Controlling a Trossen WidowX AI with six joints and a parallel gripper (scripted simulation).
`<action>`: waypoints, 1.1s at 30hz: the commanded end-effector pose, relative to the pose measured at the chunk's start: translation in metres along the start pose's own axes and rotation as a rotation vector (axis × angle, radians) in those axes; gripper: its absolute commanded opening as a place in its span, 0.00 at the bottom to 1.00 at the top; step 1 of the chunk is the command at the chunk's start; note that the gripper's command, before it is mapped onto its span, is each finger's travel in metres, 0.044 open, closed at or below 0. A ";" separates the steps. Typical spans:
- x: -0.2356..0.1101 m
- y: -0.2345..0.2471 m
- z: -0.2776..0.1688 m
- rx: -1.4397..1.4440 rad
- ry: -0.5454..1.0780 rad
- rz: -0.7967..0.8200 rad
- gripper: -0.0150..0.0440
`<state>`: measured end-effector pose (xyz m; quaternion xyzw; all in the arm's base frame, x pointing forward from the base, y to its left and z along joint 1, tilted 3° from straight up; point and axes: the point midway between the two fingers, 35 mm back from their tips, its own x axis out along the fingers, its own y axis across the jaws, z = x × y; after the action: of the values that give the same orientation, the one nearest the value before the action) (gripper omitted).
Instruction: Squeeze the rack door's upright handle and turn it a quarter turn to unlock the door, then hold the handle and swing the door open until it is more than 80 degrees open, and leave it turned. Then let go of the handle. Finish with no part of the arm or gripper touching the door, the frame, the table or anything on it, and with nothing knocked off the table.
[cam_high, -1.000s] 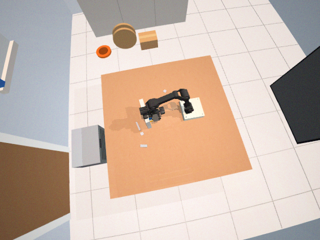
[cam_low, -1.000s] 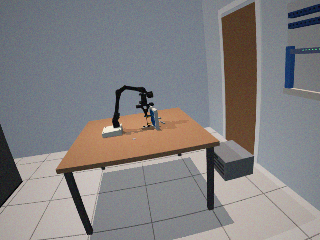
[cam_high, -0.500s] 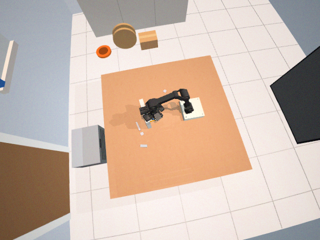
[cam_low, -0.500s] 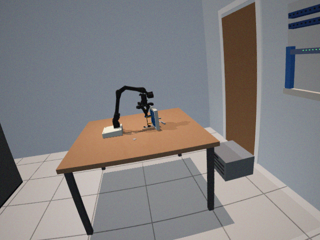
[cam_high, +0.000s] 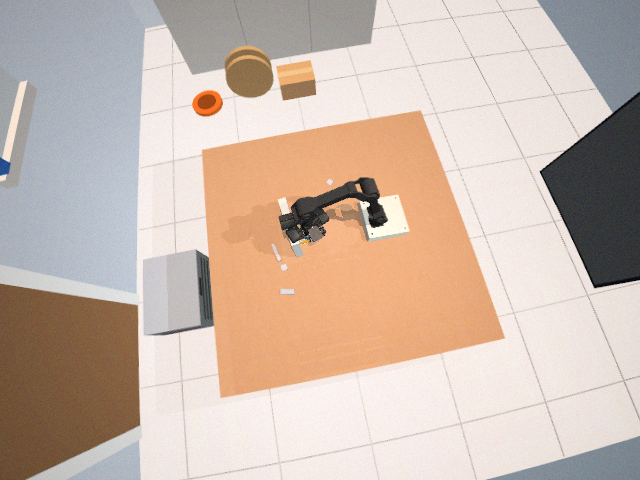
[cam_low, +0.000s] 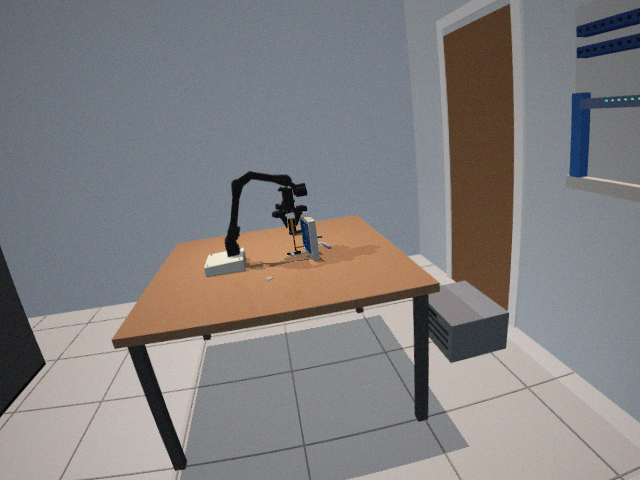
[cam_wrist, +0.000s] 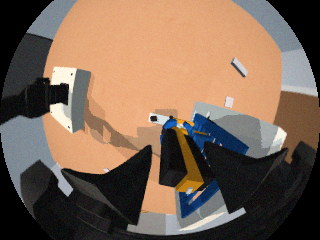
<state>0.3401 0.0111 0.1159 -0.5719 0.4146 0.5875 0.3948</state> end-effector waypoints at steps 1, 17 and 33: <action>0.001 -0.001 -0.002 0.156 0.005 -0.006 0.76; 0.001 -0.001 -0.002 0.949 0.002 -0.008 0.76; 0.001 -0.001 -0.002 1.741 -0.002 -0.009 0.76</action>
<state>0.3421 0.0104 0.1154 -0.1217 0.7064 0.1182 0.6872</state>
